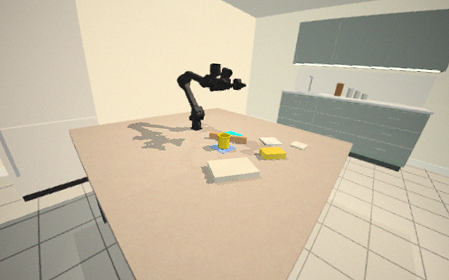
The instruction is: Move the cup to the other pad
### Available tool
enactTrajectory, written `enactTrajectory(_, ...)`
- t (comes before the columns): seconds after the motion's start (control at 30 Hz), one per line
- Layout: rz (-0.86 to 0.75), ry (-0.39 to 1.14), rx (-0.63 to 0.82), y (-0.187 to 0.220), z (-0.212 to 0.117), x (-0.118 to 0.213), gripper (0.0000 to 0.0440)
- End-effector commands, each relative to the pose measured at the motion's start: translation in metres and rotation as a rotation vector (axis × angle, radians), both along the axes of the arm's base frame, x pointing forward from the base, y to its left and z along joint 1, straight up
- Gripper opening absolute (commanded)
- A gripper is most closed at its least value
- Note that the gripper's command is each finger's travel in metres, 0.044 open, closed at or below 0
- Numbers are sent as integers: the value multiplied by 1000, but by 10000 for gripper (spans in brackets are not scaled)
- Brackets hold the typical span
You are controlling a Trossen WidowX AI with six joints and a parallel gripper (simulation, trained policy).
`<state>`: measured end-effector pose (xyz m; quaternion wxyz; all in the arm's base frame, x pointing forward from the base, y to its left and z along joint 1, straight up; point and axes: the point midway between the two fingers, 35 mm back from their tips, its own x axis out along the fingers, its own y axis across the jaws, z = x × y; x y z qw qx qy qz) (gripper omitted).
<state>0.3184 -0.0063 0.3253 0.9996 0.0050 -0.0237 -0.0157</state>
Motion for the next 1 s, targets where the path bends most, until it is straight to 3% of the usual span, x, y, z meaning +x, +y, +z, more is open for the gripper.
enactTrajectory(0.0, -1, 6, 4, 0, -1, 1, 374)
enactTrajectory(0.37, 13, 128, 59, 10, -14, 9, 92)
enactTrajectory(0.57, 36, 216, 96, 20, -21, 15, 80)
enactTrajectory(0.97, 59, 396, 172, 37, -33, 26, 107)
